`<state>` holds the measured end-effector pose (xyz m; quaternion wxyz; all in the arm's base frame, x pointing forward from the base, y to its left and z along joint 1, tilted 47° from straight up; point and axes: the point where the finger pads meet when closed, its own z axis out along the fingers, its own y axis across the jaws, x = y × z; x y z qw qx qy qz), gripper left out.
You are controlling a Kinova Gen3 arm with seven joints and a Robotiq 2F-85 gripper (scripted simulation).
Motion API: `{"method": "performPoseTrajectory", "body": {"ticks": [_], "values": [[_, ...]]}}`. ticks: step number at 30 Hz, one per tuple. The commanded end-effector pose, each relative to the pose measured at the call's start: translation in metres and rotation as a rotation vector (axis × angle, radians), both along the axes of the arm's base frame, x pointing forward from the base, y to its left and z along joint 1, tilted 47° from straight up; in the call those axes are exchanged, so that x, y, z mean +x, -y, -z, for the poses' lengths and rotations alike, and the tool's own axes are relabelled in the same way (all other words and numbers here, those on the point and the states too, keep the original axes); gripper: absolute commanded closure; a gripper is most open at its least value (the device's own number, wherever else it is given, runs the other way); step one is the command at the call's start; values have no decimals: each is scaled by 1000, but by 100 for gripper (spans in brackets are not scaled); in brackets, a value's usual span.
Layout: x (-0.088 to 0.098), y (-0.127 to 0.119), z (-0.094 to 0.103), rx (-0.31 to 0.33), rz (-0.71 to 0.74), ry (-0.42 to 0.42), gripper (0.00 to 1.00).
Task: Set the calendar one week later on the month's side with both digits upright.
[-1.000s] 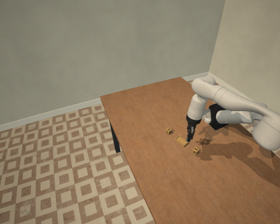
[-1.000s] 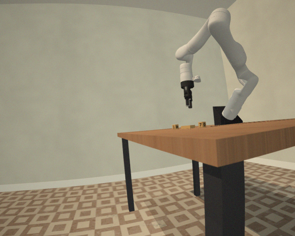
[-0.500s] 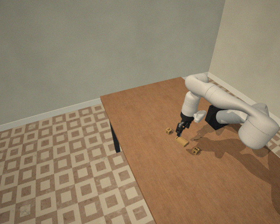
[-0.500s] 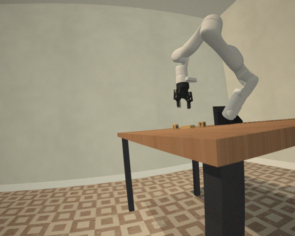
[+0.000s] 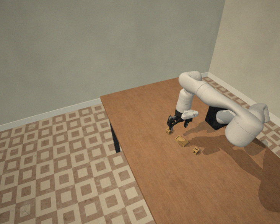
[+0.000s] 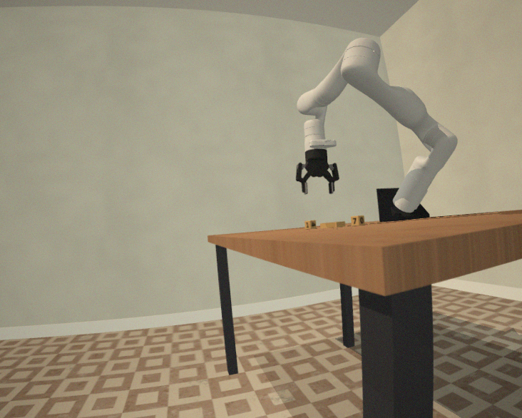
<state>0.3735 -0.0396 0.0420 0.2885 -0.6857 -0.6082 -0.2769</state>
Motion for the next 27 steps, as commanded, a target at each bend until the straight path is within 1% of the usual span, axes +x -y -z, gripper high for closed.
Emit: {"method": "performPoseTrajectory", "body": {"ticks": [1, 11, 13, 20, 27], "values": [[-1, 6, 9, 0, 50, -65, 0], [2, 20, 28, 7, 282, -324, 0], [2, 20, 28, 7, 282, -324, 0], [3, 28, 40, 10, 420, -481, 0], [3, 34, 50, 12, 535, -613, 0]]}}
